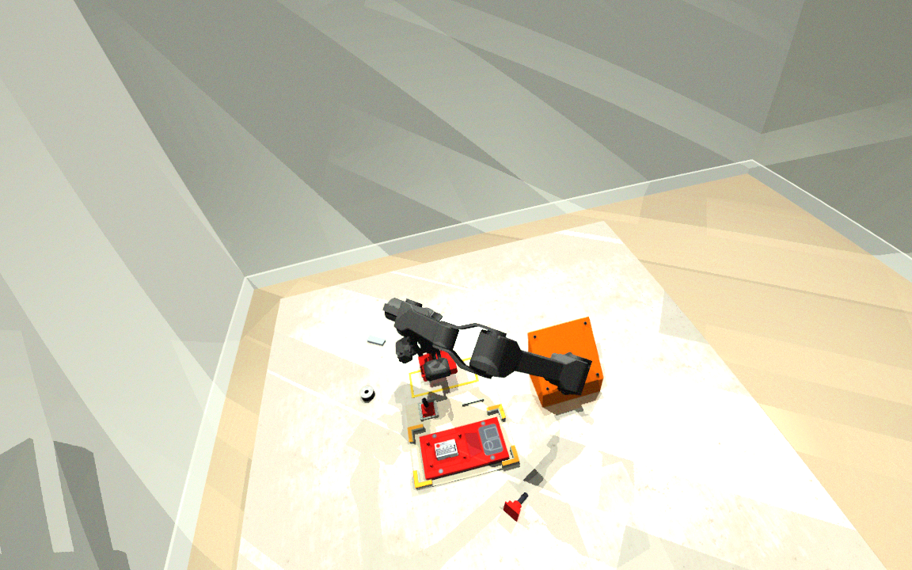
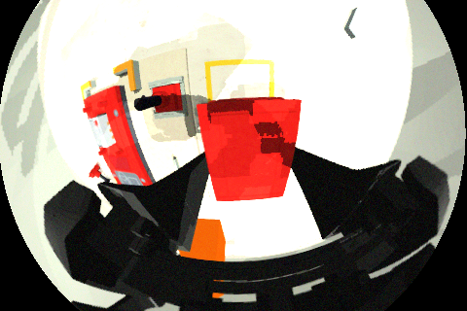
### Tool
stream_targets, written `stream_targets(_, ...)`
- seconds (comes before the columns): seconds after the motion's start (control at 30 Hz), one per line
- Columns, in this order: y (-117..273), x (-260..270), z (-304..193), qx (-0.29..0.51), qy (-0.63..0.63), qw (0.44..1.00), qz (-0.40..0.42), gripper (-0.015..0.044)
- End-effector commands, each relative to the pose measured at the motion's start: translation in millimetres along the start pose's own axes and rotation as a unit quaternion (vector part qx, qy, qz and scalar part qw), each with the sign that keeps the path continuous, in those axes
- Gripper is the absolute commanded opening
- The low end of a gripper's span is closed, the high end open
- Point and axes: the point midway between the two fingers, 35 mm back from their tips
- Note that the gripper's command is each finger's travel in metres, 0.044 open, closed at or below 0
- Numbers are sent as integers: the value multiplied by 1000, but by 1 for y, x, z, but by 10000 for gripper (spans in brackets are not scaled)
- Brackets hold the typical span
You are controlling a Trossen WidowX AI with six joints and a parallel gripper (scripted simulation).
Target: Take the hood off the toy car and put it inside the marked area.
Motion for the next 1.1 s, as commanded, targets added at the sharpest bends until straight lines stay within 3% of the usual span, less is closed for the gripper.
stream_targets(0.0,-5,0,-2,1,-4,1000,4,0)
stream_targets(1.07,-23,1,-3,2,-4,1000,5,0)
Point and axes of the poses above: the point midway between the two fingers, 35 mm back from their tips, its own y axis back along the fingers, its own x axis across the jaws, z = x × y, and after that the axes turned 11 degrees about -y, right-handed
